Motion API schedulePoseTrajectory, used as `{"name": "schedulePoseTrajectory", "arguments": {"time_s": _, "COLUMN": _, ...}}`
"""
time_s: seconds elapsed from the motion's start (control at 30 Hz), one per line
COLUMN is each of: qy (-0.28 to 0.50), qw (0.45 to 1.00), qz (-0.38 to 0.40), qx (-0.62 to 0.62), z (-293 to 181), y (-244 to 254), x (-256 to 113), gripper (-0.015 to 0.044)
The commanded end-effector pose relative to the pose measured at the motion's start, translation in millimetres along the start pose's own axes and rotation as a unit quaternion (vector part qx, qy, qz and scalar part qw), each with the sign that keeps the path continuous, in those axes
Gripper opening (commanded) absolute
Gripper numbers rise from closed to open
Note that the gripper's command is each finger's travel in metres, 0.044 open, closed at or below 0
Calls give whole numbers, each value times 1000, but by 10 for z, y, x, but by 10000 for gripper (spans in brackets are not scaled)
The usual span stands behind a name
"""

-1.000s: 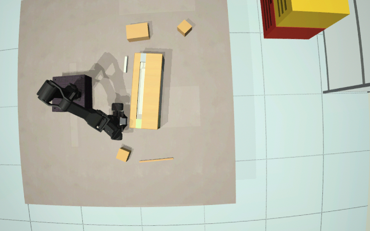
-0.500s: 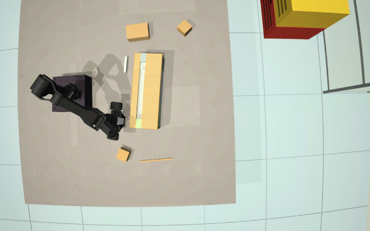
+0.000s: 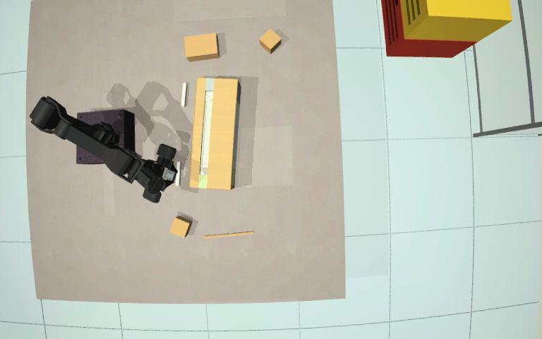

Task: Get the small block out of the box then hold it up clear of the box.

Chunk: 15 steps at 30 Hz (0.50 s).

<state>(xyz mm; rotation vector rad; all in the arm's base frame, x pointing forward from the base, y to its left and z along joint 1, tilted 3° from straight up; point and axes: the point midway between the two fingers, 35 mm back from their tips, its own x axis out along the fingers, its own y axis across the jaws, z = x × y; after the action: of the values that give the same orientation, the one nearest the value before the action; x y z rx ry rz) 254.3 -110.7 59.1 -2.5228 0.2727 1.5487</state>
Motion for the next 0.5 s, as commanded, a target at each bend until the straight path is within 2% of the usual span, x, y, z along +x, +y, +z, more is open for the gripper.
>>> {"name": "schedulePoseTrajectory", "arguments": {"time_s": 0.0, "qy": 16, "qw": 999, "qz": 17, "qx": 29, "z": -32, "y": -10, "x": -191, "gripper": 0}}
{"name": "schedulePoseTrajectory", "arguments": {"time_s": 0.2, "qy": 27, "qw": 997, "qz": 32, "qx": 67, "z": -8, "y": -30, "x": -383, "gripper": 0}}
{"name": "schedulePoseTrajectory", "arguments": {"time_s": 0.47, "qy": 27, "qw": 997, "qz": 33, "qx": 68, "z": -7, "y": -31, "x": -389, "gripper": 0}}
